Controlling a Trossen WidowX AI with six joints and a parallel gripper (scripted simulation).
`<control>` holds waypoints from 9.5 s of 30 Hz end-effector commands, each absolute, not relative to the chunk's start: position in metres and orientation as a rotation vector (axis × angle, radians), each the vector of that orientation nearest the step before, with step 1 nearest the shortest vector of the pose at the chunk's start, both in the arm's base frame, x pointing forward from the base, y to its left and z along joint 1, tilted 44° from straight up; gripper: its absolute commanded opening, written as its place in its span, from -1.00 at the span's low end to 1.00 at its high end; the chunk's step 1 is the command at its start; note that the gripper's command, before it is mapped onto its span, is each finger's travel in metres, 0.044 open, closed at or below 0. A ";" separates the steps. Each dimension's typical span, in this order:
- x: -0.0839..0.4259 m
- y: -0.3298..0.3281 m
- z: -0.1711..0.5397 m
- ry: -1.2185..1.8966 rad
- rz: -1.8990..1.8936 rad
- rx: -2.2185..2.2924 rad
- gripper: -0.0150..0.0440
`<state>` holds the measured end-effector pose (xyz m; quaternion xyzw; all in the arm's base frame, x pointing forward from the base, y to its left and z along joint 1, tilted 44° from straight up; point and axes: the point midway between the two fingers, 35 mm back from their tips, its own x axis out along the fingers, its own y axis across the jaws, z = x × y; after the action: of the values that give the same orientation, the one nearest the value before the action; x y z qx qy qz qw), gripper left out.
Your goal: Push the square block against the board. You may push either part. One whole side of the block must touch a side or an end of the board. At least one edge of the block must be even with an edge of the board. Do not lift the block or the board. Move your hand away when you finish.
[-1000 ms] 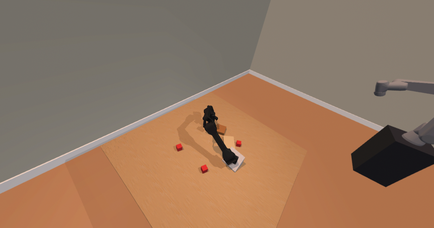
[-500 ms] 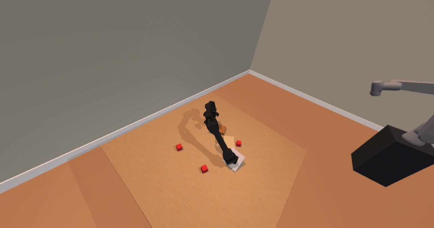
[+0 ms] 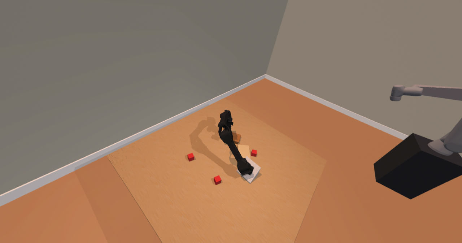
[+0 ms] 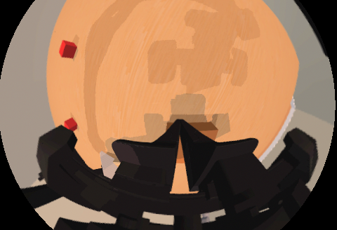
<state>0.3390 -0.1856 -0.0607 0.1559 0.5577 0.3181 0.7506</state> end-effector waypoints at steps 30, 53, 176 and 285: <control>0.310 -0.158 -0.105 1.228 0.716 0.345 -0.49; 0.276 -0.168 -0.120 1.231 0.714 0.344 -0.49; 0.296 -0.249 -0.186 1.567 -0.286 1.475 -0.49; 0.283 -0.249 -0.112 1.463 0.233 0.942 -0.49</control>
<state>0.2834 -0.2563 -0.1163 0.4468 0.6462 0.0640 0.6154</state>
